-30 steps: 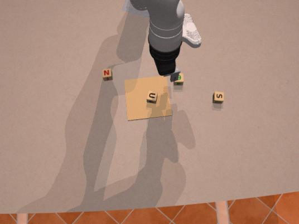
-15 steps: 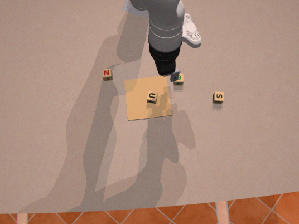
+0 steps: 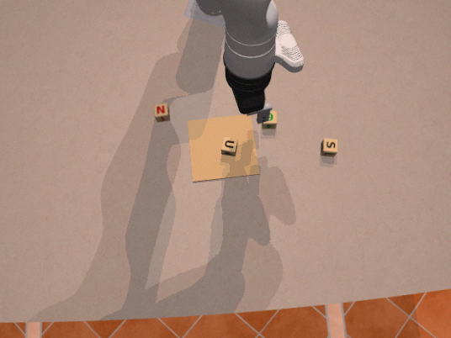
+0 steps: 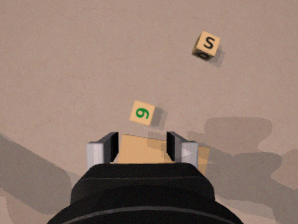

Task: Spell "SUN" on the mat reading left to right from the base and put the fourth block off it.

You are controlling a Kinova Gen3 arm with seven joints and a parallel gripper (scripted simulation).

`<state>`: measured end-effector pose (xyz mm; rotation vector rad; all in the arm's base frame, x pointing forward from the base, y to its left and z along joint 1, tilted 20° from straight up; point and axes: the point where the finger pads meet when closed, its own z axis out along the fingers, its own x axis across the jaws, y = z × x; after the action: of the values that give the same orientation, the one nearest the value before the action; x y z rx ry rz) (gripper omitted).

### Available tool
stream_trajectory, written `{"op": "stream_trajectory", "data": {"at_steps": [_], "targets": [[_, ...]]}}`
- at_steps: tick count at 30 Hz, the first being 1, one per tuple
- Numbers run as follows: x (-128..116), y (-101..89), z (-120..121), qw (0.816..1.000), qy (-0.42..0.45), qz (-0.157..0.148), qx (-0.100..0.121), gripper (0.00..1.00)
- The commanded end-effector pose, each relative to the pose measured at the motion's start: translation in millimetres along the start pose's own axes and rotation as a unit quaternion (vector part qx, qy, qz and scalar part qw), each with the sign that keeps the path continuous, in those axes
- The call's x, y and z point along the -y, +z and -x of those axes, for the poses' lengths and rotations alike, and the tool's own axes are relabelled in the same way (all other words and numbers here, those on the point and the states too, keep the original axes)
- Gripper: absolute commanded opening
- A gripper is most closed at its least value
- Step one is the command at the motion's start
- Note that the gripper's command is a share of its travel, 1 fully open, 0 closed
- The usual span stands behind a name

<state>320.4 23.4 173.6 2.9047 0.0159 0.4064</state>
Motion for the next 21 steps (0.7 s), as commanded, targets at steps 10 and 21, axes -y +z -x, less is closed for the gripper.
{"op": "stream_trajectory", "data": {"at_steps": [10,21], "targets": [[-3.2,-0.3,-2.1,1.000,0.000,0.000,0.000,1.00],[-42.5,-0.6,-19.7,1.000,0.001,-0.001,0.003,1.00]]}}
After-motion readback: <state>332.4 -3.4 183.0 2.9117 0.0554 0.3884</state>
